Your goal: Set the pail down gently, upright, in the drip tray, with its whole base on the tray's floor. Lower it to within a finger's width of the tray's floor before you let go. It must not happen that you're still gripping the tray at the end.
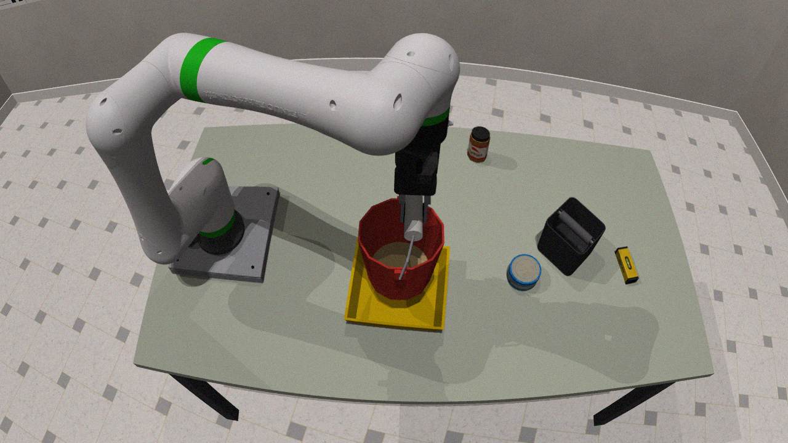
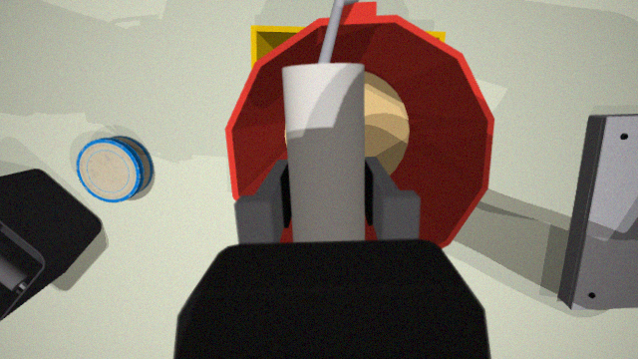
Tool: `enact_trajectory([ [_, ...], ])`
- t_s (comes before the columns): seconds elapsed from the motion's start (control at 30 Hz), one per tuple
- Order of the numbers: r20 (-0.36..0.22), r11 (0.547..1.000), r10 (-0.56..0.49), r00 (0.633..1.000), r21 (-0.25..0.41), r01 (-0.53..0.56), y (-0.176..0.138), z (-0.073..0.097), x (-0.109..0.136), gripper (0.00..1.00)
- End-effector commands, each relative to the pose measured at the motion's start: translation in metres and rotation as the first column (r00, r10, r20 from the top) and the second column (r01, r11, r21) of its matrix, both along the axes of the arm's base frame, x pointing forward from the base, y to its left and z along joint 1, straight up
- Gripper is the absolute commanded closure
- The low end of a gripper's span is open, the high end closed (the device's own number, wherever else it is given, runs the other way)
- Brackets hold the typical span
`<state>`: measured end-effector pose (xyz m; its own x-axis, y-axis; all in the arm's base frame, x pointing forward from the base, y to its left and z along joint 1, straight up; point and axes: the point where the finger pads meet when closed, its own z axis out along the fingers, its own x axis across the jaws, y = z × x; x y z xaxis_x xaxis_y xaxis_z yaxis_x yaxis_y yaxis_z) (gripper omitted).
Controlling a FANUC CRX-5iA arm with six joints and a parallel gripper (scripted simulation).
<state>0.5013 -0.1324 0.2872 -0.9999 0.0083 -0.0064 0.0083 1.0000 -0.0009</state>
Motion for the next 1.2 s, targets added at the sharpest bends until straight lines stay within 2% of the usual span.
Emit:
enact_trajectory([
  [0.0,0.002,1.000,0.000,1.000,0.000,0.000,0.000,0.001,0.000,1.00],
  [1.17,0.002,1.000,0.000,1.000,0.000,0.000,0.000,-0.009,0.000,1.00],
])
